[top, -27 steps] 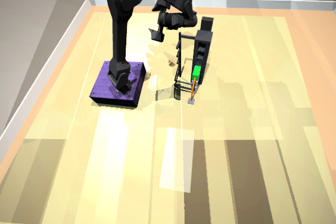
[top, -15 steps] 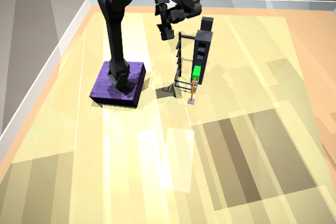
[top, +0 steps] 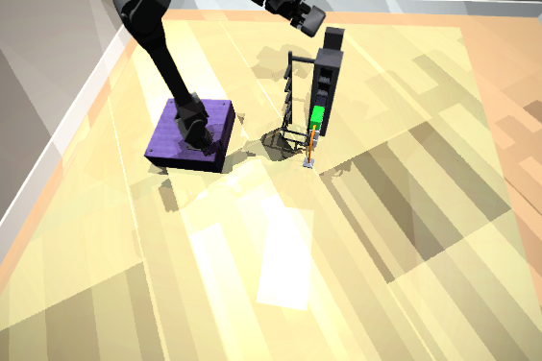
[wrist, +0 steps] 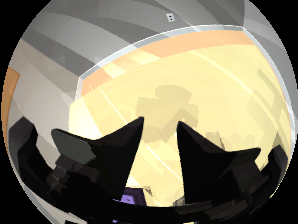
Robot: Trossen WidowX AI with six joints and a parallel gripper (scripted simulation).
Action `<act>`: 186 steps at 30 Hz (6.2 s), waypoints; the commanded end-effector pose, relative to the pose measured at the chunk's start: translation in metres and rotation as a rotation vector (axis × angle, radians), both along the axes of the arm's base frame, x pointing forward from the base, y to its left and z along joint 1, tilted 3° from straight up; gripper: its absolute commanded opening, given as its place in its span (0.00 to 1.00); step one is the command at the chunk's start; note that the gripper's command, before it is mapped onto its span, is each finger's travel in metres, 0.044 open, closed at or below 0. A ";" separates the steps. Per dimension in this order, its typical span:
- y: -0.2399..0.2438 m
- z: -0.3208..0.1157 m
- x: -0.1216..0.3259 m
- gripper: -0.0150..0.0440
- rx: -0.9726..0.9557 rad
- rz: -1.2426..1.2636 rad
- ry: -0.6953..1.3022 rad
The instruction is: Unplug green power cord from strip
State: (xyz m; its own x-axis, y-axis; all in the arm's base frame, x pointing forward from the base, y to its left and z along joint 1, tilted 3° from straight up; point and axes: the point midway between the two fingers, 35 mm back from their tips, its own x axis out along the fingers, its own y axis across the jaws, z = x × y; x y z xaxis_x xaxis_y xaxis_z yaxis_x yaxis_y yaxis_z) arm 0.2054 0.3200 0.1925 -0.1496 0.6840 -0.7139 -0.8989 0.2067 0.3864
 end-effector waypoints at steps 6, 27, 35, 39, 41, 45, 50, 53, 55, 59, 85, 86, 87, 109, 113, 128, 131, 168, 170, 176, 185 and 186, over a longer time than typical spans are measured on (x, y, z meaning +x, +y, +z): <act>-0.022 0.056 0.059 0.53 0.071 -0.122 -0.420; -0.193 0.064 0.172 0.53 0.002 -1.307 -0.079; -0.251 -0.007 0.159 0.53 -0.151 -1.924 0.522; -0.277 -0.042 0.138 0.53 -0.283 -2.305 0.830; -0.290 -0.055 0.125 0.53 -0.357 -2.503 0.961; -0.298 -0.063 0.115 0.53 -0.412 -2.644 1.041; -0.298 -0.063 0.115 0.53 -0.412 -2.644 1.041; -0.298 -0.063 0.115 0.53 -0.412 -2.644 1.041; -0.298 -0.063 0.115 0.53 -0.412 -2.644 1.041; -0.297 -0.063 0.115 0.53 -0.412 -2.644 1.041; -0.258 -0.063 0.118 0.53 -0.411 -2.642 1.046; -0.258 -0.063 0.118 0.53 -0.411 -2.642 1.046; -0.258 -0.063 0.118 0.53 -0.411 -2.642 1.046; -0.257 -0.072 0.119 0.30 -0.408 -2.635 1.044; -0.257 -0.072 0.119 0.26 -0.408 -2.635 1.044; -0.278 -0.072 0.119 0.25 -0.409 -2.638 1.042; -0.283 -0.073 0.119 0.25 -0.409 -2.639 1.041; -0.320 -0.069 0.116 1.00 -0.412 -2.646 1.038; -0.340 -0.065 0.114 1.00 -0.413 -2.647 1.036; -0.359 -0.062 0.112 1.00 -0.414 -2.648 1.033; -0.359 -0.062 0.112 1.00 -0.414 -2.648 1.033; -0.359 -0.062 0.112 1.00 -0.414 -2.648 1.033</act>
